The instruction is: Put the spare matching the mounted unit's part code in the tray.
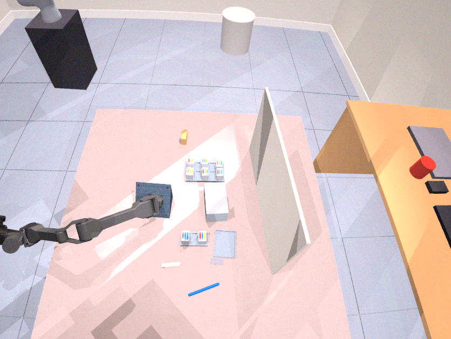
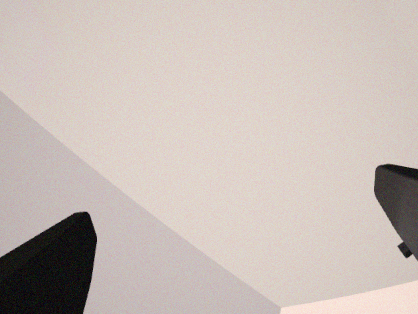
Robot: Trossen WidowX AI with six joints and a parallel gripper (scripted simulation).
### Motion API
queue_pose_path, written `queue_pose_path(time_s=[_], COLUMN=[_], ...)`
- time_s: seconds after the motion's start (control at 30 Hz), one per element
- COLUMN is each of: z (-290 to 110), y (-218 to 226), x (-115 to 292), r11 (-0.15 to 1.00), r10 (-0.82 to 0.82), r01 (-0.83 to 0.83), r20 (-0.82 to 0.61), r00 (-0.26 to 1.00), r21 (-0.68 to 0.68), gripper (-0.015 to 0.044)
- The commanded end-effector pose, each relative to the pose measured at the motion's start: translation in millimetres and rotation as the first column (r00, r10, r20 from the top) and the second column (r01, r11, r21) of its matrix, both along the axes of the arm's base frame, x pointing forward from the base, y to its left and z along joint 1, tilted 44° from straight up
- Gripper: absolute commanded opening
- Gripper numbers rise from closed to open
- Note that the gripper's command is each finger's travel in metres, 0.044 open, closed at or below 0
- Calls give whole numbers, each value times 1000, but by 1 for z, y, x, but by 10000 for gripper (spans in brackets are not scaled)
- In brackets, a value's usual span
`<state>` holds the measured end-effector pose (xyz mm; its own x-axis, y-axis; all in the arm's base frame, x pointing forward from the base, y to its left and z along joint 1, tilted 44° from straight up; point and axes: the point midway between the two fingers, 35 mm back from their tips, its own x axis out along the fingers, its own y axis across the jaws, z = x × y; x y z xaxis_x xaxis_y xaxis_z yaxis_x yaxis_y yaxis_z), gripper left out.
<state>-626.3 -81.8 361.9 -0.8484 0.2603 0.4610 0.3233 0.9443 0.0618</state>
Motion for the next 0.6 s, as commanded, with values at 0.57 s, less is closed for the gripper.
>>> queue_pose_path(time_s=[0.57], z=[60], y=[-199], x=[105], r11=[891], r10=[221], r01=[-262], r20=[151], r00=[964], r21=[370], gripper=[440])
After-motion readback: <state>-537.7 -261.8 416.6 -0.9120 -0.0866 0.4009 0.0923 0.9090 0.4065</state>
